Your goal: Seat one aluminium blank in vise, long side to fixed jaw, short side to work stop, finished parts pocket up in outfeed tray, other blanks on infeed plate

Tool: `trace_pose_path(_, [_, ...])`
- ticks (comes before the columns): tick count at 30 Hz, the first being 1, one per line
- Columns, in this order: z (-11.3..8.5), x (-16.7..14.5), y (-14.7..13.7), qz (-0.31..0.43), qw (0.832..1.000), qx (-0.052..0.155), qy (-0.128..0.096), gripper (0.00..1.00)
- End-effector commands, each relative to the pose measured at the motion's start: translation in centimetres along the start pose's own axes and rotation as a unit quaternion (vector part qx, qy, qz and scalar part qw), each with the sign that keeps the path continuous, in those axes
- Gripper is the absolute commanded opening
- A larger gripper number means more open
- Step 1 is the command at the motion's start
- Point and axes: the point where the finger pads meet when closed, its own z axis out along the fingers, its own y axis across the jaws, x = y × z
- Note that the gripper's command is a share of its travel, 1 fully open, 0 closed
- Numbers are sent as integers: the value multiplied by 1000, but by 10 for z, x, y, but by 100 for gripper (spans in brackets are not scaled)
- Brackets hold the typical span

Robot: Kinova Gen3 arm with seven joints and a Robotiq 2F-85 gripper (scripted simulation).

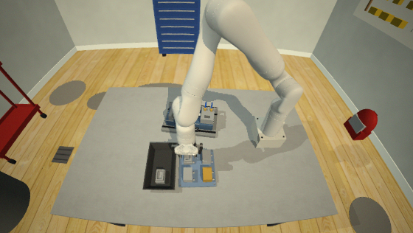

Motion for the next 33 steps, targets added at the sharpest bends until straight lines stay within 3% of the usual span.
trace_pose_path(1, [-1, 0, 1, 0, 1000, -1, 0, 67])
trace_pose_path(14, [-1, 0, 1, 0, 1000, -1, 0, 67])
trace_pose_path(15, [-1, 0, 1, 0, 1000, -1, 0, 0])
trace_pose_path(33, [-1, 0, 1, 0, 1000, -1, 0, 0])
